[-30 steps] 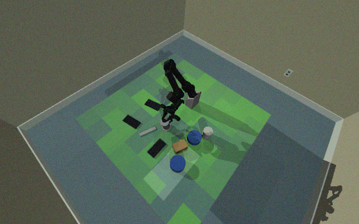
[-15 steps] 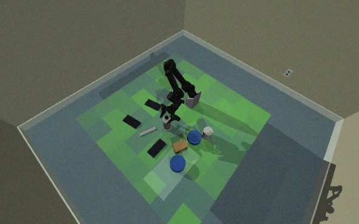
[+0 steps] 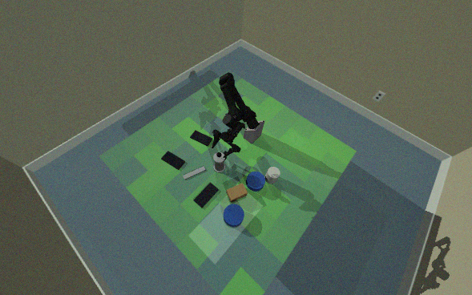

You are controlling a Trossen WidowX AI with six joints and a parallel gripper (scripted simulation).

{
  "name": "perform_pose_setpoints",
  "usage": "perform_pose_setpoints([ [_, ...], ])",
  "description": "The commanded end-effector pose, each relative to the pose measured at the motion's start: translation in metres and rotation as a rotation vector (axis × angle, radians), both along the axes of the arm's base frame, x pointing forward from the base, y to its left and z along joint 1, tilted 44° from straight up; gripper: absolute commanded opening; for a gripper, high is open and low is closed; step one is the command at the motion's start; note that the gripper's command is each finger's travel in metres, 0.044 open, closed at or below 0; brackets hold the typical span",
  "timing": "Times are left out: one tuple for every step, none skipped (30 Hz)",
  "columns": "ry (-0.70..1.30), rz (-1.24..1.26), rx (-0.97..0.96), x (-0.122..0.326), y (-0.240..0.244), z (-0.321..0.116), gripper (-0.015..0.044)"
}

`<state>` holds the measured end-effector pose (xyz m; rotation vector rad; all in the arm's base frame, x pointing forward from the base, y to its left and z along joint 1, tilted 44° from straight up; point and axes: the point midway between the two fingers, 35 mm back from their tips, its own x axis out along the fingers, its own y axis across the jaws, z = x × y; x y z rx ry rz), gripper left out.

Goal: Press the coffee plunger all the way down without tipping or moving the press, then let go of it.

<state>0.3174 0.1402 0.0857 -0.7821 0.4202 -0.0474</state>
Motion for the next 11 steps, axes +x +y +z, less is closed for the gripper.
perform_pose_setpoints([
  [-0.017,0.0,0.007,-0.0147,0.0096,0.0237,0.044],
  [-0.017,0.0,0.007,-0.0146,0.0095,0.0232,0.044],
  [-0.017,0.0,0.007,-0.0146,0.0094,0.0225,0.044],
  [-0.017,0.0,0.007,-0.0146,0.0094,0.0225,0.044],
  [-0.017,0.0,0.007,-0.0146,0.0094,0.0225,0.044],
  [-0.017,0.0,0.007,-0.0146,0.0094,0.0225,0.044],
  [-0.017,0.0,0.007,-0.0146,0.0094,0.0225,0.044],
  [-0.017,0.0,0.007,-0.0146,0.0094,0.0225,0.044],
  [-0.017,0.0,0.007,-0.0146,0.0094,0.0225,0.044],
  [-0.017,0.0,0.007,-0.0146,0.0094,0.0225,0.044],
  [-0.017,0.0,0.007,-0.0146,0.0094,0.0225,0.044],
])
